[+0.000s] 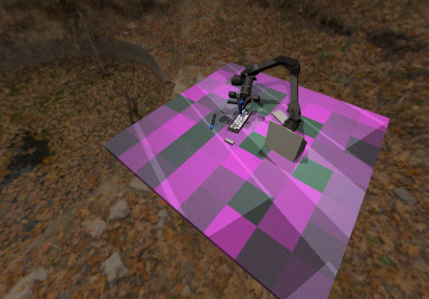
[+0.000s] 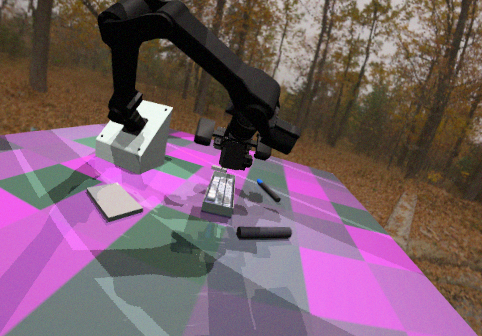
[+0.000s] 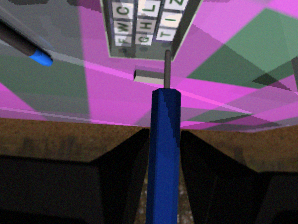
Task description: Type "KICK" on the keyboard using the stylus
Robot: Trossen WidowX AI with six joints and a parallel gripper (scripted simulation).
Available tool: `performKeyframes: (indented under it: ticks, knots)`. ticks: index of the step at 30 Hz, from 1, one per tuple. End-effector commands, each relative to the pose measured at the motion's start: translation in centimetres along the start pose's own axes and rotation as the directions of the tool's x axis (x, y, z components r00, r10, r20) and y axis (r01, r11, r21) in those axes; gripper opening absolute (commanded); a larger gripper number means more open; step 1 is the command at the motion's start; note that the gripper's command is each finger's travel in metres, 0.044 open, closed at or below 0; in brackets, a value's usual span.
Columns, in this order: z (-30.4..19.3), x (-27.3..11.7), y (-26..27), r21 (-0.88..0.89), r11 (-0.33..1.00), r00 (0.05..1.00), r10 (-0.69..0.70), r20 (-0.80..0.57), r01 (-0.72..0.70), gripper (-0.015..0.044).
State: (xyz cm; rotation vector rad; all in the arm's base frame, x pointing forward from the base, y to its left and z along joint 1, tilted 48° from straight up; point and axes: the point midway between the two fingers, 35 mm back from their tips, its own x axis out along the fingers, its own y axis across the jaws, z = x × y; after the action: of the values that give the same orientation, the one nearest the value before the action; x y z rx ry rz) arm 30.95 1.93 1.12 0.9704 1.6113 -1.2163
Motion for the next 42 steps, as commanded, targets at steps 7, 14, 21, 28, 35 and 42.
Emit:
performKeyframes:
  ticks: [7,14,21,28,35,42]
  knots:
    - [3.0,-4.4,-0.3,0.046,0.989,0.986,0.144,-0.089,-0.141,0.0000]
    - [3.6,-4.0,-0.3,0.046,0.989,0.986,0.144,-0.088,-0.141,0.0000]
    - [5.9,-2.3,-0.3,0.046,0.989,0.986,0.143,-0.088,-0.140,0.0000]
    - [5.9,-2.3,-0.3,0.046,0.989,0.986,0.143,-0.088,-0.140,0.0000]
    - [6.2,-2.1,0.0,0.046,0.989,0.986,0.144,-0.087,-0.140,0.0081]
    - [6.4,-2.0,0.0,0.046,0.989,0.986,0.144,-0.087,-0.140,0.0081]
